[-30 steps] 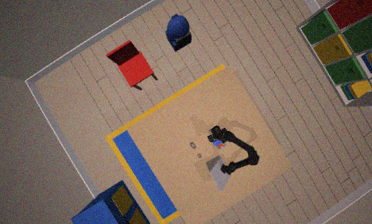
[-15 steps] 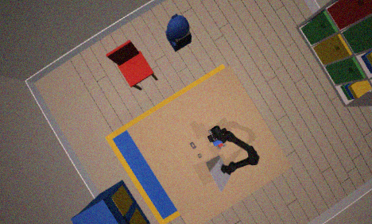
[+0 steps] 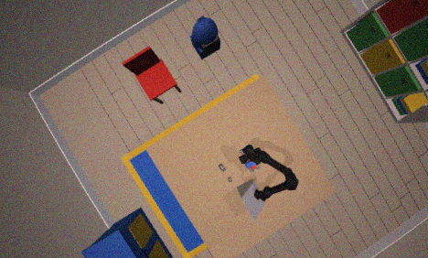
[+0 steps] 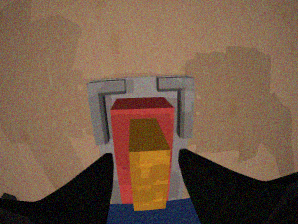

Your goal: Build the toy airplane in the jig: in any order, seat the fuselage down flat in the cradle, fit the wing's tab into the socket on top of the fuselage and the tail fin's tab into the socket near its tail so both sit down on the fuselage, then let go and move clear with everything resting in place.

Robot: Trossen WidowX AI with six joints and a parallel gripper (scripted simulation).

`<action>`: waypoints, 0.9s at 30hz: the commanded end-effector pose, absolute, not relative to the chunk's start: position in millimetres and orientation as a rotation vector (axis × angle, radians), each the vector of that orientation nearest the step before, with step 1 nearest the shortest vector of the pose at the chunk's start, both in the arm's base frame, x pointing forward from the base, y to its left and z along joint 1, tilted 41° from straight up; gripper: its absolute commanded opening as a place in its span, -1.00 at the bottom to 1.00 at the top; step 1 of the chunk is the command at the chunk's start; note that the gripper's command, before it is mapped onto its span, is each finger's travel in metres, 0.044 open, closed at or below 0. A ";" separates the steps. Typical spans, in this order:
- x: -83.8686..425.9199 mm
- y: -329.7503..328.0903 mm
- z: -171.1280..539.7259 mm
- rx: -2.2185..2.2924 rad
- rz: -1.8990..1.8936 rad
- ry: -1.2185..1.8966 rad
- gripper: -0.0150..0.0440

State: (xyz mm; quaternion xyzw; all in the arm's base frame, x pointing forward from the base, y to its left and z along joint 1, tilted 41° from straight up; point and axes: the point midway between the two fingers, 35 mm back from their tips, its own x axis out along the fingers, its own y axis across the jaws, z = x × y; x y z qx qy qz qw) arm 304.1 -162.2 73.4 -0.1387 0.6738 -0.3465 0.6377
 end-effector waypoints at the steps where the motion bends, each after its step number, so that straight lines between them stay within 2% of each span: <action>1: 304.2 -162.3 73.5 -0.317 -0.791 1.538 0.39; 8: 304.9 -160.8 75.2 -0.316 -0.791 1.538 0.39; 15: 318.0 -106.1 139.8 -0.322 -0.788 1.543 0.39; 27: 322.2 -104.5 140.9 -0.322 -0.788 1.543 0.39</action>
